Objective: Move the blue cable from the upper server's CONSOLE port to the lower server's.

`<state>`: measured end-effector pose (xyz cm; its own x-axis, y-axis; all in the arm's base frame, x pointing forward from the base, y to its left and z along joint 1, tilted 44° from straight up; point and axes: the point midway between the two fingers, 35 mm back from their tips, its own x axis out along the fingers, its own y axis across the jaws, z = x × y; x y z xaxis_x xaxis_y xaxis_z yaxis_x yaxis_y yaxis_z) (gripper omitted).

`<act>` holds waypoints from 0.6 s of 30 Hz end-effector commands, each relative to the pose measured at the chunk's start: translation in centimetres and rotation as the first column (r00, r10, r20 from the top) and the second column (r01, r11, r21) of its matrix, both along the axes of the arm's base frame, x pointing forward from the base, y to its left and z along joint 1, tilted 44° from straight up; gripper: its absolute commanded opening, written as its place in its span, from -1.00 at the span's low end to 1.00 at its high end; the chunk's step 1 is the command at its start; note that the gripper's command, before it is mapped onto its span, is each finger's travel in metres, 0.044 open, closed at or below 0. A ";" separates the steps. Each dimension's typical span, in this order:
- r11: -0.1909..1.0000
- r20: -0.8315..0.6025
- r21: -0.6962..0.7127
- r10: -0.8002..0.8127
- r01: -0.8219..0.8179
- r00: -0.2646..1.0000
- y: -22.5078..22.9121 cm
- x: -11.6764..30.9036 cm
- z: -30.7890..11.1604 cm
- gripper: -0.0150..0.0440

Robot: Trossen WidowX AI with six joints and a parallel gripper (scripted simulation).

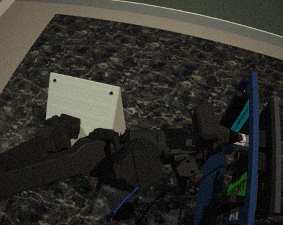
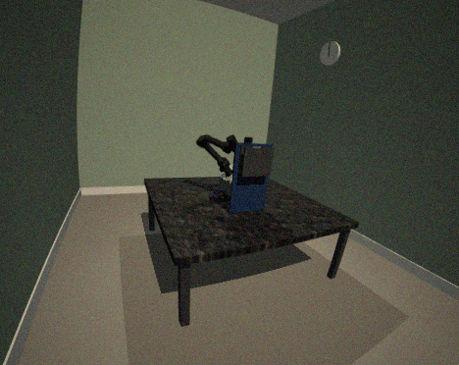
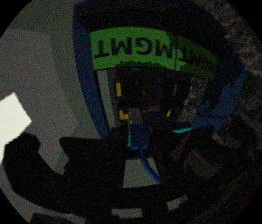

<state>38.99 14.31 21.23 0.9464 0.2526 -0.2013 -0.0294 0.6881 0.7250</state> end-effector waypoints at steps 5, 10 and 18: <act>1.000 0.000 -0.002 -0.001 0.001 1.000 0.0 -0.6 0.0 -0.49; 1.000 0.000 -0.002 -0.001 0.001 1.000 -0.1 -0.9 0.0 -0.49; 1.000 0.000 -0.002 -0.001 0.001 1.000 -0.1 -1.4 0.0 -0.49</act>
<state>37.89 14.27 21.21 0.9463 0.2523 -0.2021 -0.0298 0.6905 0.7227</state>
